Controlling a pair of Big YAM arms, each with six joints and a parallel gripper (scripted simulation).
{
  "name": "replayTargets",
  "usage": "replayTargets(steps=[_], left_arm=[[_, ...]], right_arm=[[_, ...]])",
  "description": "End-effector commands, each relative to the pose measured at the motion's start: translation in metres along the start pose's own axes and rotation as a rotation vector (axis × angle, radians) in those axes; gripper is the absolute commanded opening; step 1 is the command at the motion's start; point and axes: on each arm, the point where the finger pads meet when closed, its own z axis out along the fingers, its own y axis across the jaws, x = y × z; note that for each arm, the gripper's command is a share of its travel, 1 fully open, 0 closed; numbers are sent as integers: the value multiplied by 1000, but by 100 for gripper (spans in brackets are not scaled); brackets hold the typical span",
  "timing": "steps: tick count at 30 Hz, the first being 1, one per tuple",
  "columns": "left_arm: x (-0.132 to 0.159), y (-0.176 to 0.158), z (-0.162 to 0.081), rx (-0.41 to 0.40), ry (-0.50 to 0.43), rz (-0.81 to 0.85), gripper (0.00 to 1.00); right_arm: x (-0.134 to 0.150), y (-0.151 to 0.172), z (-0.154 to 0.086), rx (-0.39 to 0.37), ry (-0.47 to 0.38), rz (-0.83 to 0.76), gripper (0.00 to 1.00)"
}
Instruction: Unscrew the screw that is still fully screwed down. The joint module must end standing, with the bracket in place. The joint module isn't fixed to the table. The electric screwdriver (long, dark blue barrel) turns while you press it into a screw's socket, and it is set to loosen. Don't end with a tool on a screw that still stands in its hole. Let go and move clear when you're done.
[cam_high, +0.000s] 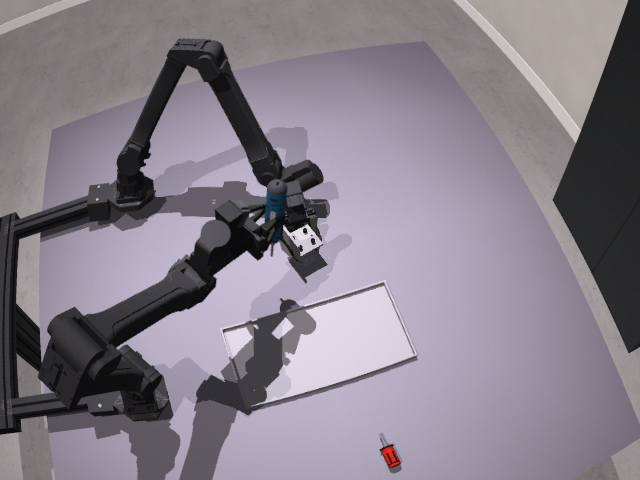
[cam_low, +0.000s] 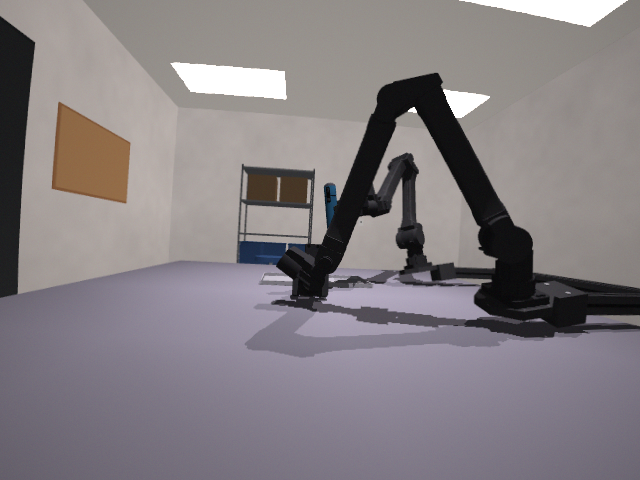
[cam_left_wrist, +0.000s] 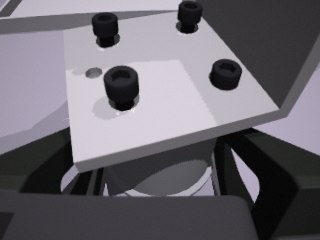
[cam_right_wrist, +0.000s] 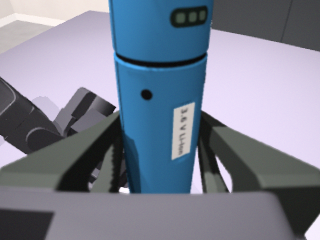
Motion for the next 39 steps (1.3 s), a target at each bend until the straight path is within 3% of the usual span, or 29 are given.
replayTargets(steps=[1, 3, 5, 7, 12, 39], left_arm=[[3, 13, 1, -18, -4, 17, 59], [3, 13, 1, -18, -4, 17, 59], [3, 13, 1, -18, -4, 17, 59], [3, 13, 1, -18, -4, 17, 59], [3, 13, 1, -18, -4, 17, 59], [3, 13, 1, -18, -4, 17, 59]], right_arm=[[-58, 17, 0, -24, -156, -17, 42], [-40, 26, -11, -43, -139, -37, 42], [-44, 33, -15, -54, -159, -49, 42], [-75, 35, -7, -50, -221, -42, 42], [-71, 24, -3, -26, -213, -44, 42], [-69, 29, 0, -35, -216, -37, 42]])
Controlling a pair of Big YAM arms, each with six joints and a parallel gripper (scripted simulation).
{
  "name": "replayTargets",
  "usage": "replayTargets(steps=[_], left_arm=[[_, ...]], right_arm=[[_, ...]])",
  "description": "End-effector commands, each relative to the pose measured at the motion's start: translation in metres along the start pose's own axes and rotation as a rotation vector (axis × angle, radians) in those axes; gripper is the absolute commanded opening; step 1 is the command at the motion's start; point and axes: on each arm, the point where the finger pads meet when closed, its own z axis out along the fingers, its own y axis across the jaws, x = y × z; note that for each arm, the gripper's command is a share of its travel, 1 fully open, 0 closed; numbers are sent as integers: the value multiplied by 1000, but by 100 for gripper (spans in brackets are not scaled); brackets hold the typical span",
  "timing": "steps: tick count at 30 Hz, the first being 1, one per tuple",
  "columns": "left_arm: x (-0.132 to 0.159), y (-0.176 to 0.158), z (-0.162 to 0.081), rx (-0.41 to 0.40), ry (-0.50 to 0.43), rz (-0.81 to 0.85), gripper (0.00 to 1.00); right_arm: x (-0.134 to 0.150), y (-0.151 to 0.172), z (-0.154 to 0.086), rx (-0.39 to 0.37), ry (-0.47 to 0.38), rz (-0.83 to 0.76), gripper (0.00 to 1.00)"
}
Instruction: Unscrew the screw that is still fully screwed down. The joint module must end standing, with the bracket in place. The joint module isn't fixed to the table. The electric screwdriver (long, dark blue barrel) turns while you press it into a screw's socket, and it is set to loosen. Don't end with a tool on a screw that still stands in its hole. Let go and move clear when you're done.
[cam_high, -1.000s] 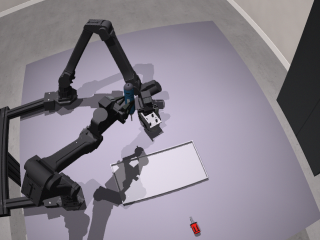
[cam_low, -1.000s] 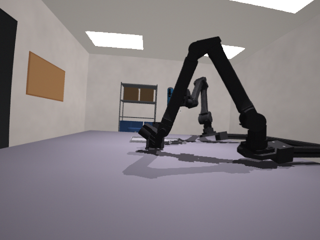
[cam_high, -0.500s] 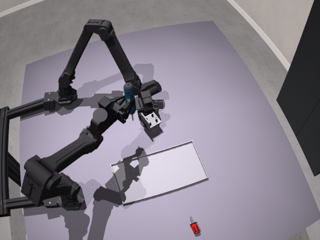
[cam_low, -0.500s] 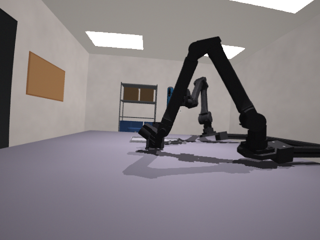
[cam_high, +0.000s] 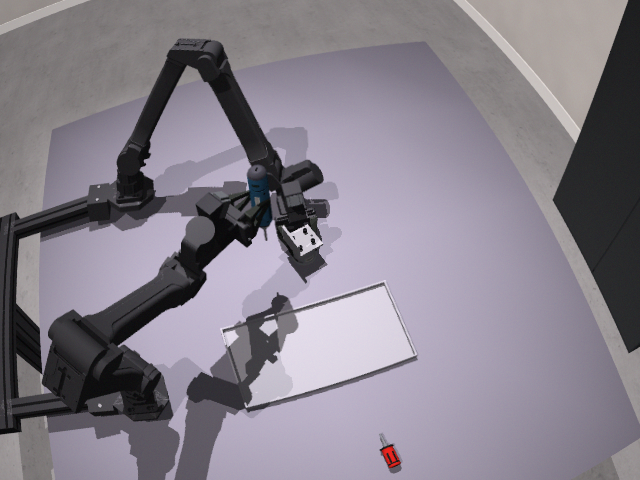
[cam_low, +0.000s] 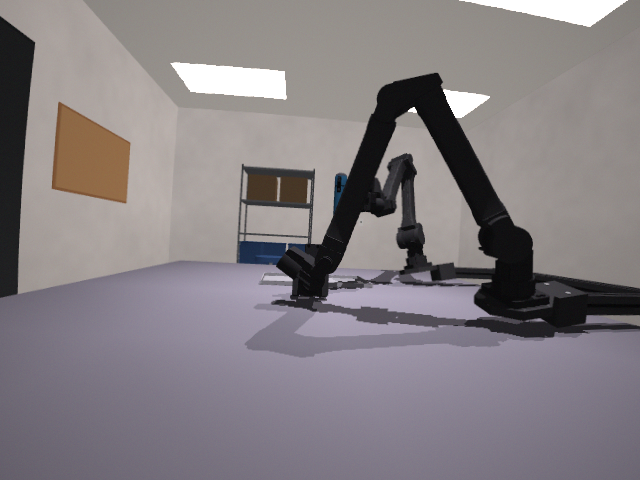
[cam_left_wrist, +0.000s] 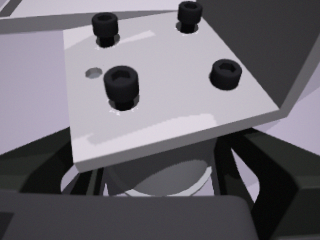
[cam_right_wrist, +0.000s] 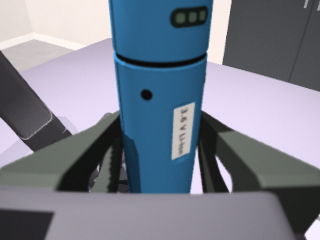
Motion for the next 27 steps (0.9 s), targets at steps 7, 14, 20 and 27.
replayTargets(steps=[7, 14, 20, 27], left_arm=[[3, 13, 1, -18, -4, 17, 59], [3, 13, 1, -18, -4, 17, 59], [3, 13, 1, -18, -4, 17, 59], [3, 13, 1, -18, -4, 17, 59]], right_arm=[[-41, -9, 16, 25, -101, 20, 42], [-41, -8, 17, 23, -104, 28, 42], [-44, -8, 16, 24, -108, 29, 42], [-44, -7, 17, 22, -109, 33, 42]])
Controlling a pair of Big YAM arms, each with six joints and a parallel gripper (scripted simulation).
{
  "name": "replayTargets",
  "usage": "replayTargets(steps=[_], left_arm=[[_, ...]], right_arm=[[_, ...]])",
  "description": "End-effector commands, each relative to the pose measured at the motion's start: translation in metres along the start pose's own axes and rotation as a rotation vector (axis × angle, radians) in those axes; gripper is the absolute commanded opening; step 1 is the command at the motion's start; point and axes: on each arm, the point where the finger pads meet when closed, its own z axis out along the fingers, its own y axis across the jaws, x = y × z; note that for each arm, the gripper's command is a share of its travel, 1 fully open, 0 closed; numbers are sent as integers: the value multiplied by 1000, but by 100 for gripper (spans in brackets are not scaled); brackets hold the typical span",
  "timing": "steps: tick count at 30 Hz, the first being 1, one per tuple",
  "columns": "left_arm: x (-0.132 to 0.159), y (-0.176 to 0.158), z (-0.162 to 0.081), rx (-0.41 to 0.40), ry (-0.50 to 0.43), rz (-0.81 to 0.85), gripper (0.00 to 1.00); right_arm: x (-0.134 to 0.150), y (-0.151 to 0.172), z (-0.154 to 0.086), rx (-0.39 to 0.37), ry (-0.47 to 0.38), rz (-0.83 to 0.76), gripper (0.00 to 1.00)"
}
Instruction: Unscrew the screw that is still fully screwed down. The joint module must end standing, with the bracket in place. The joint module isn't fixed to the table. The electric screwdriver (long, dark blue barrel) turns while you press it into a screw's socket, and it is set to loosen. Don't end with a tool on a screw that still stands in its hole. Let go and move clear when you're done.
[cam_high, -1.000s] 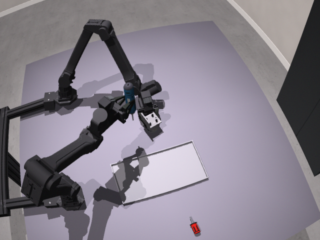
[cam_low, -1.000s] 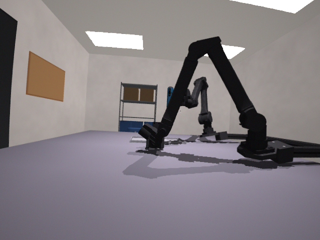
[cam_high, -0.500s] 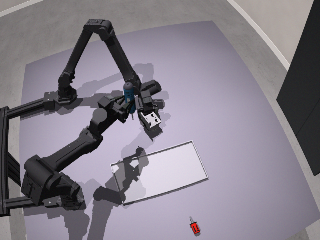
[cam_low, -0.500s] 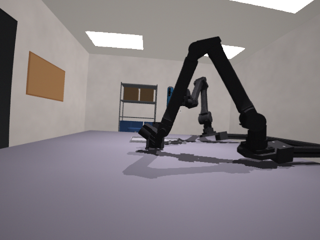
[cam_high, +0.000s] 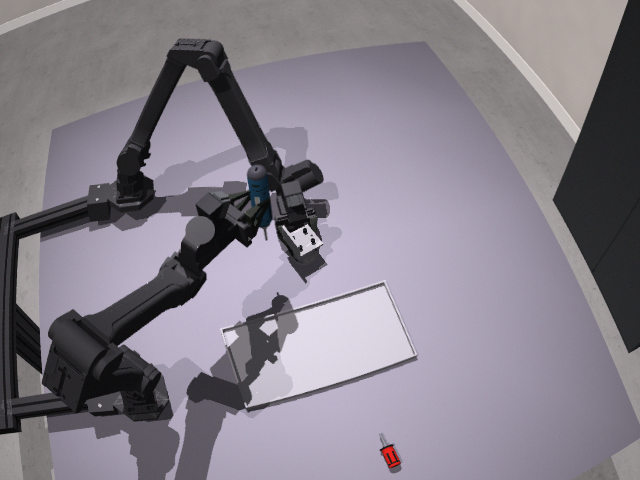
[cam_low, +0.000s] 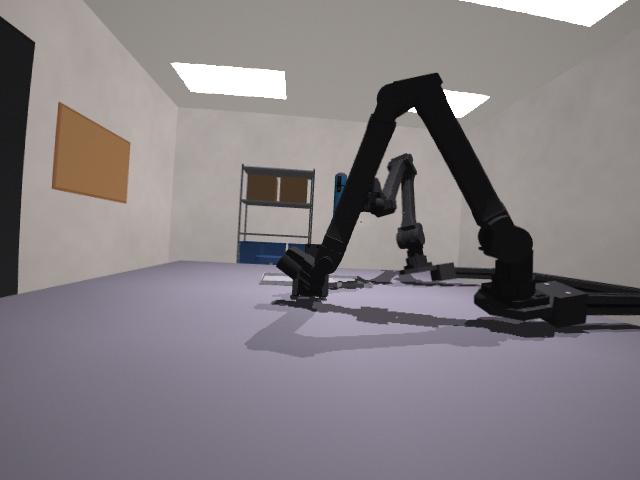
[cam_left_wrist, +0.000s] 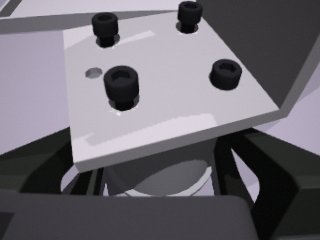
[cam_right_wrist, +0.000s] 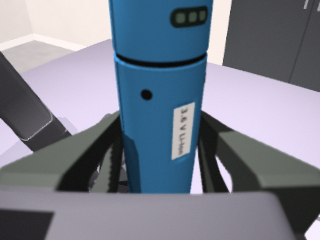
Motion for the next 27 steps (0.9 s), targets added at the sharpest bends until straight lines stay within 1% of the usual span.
replayTargets(steps=[1, 27], left_arm=[[3, 13, 1, -18, -4, 17, 59], [3, 13, 1, -18, -4, 17, 59]], right_arm=[[-43, -7, 17, 22, -106, 32, 42], [-47, -6, 17, 20, -114, 34, 42]])
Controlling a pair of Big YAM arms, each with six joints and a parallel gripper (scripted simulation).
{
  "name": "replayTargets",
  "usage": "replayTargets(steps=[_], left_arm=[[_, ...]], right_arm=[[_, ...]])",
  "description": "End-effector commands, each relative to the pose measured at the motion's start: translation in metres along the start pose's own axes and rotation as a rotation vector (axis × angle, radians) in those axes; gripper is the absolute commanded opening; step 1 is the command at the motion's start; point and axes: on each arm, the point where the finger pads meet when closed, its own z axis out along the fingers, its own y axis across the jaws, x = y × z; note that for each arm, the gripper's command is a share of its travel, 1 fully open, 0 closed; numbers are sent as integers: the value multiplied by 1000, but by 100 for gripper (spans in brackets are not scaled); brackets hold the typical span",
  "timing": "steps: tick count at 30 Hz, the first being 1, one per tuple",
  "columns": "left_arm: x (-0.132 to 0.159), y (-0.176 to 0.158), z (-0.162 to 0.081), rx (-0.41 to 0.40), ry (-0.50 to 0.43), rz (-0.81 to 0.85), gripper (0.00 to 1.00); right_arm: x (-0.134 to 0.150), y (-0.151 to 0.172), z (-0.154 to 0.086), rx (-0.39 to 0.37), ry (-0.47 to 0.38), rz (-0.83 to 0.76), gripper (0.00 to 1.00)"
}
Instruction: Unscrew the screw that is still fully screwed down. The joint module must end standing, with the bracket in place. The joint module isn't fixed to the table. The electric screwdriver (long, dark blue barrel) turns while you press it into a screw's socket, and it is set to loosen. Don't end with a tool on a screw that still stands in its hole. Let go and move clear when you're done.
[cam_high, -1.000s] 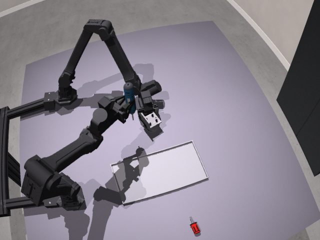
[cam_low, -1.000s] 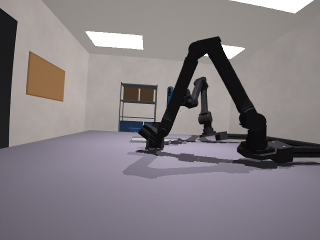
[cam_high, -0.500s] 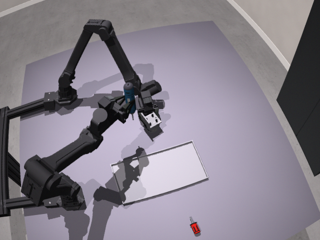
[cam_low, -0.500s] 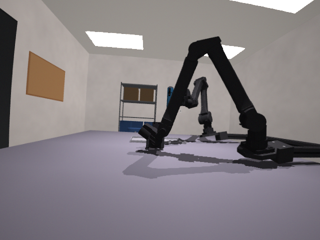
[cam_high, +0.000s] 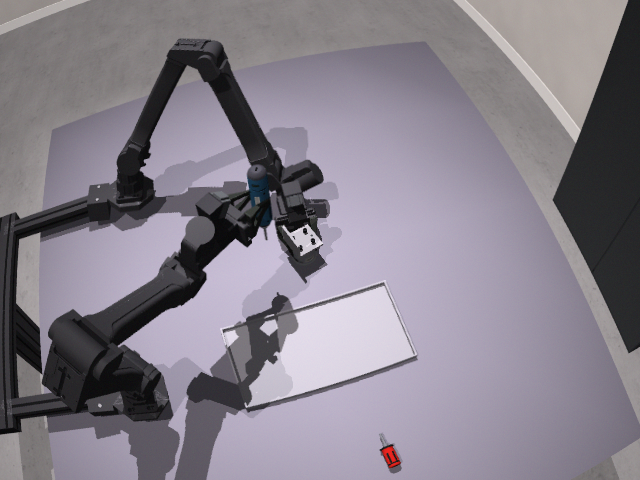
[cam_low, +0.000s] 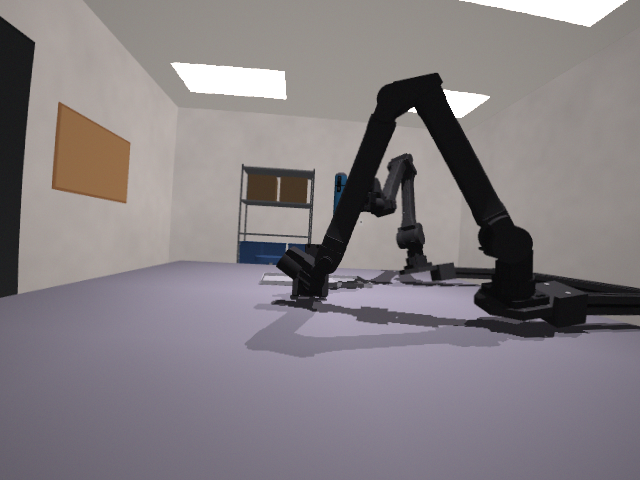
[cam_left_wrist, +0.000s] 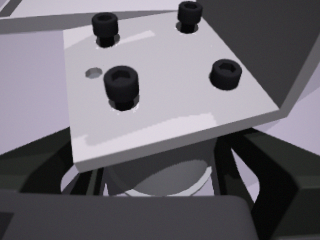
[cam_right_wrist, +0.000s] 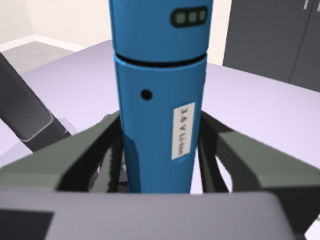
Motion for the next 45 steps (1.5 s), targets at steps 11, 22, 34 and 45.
replayTargets(steps=[11, 22, 34, 45], left_arm=[[3, 13, 1, -18, -4, 17, 59], [3, 13, 1, -18, -4, 17, 59], [3, 13, 1, -18, -4, 17, 59], [3, 13, 1, -18, -4, 17, 59]], right_arm=[[-41, -9, 29, 26, -100, 29, 42], [-40, -10, 37, 28, -99, 29, 42], [-45, -8, 48, 23, -109, 30, 42], [-40, -9, 59, 25, -100, 28, 42]])
